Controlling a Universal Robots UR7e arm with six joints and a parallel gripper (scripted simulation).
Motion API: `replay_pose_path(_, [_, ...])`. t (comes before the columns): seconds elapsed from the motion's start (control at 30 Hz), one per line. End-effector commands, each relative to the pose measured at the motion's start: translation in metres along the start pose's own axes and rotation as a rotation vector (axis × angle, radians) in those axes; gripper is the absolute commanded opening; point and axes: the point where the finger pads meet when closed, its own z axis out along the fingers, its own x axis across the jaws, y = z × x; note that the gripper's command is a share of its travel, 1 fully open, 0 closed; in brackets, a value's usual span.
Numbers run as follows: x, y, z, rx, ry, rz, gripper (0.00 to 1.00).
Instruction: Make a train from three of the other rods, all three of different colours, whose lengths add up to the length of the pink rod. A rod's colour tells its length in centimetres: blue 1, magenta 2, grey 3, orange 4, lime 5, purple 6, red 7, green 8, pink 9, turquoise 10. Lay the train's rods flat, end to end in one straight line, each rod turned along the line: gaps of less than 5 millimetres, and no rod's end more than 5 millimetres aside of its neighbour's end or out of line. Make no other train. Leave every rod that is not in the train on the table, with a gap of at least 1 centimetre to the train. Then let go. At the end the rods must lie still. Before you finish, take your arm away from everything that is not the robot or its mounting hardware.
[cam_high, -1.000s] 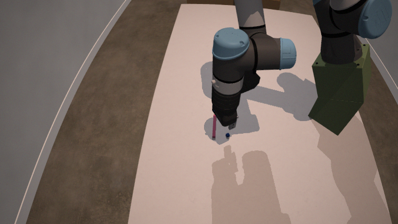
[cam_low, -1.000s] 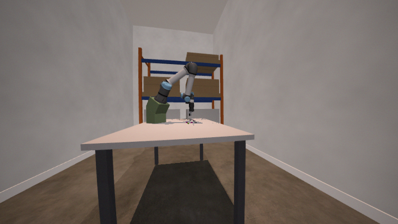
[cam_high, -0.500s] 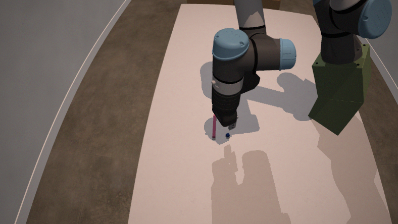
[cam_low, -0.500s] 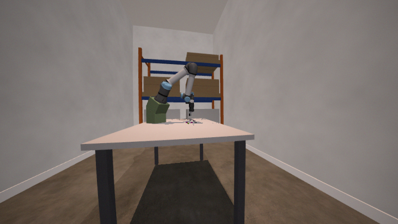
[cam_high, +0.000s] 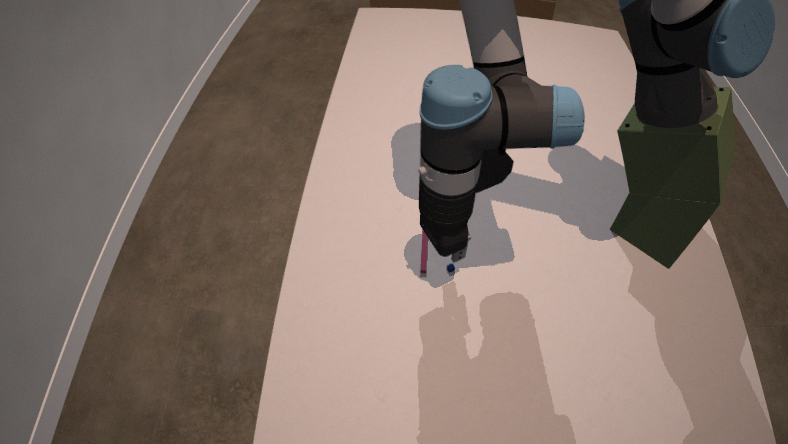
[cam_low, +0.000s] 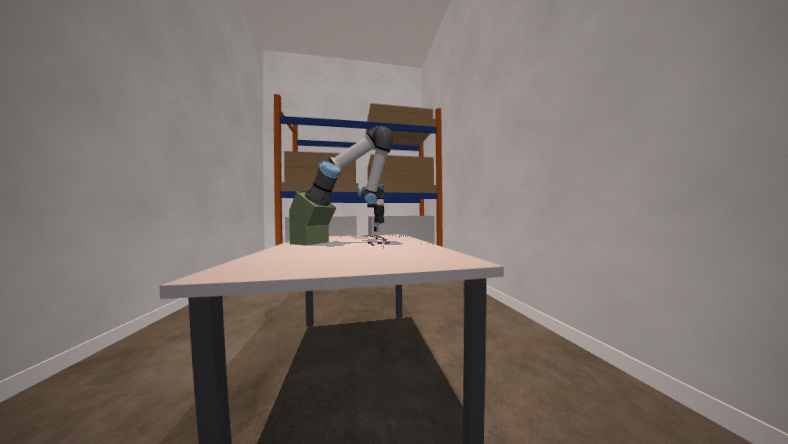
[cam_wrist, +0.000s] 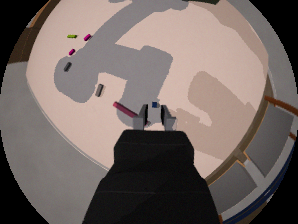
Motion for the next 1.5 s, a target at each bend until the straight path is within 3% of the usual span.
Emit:
replay_pose_path(0.0, [0.0,0.0,0.005,-0.001,0.0,0.0,0.54])
replay_pose_path(0.77, [0.001,0.001,0.033,-0.001,0.0,0.0,0.54])
replay_pose_path(1.47, [0.001,0.001,0.037,-0.001,0.0,0.0,0.54])
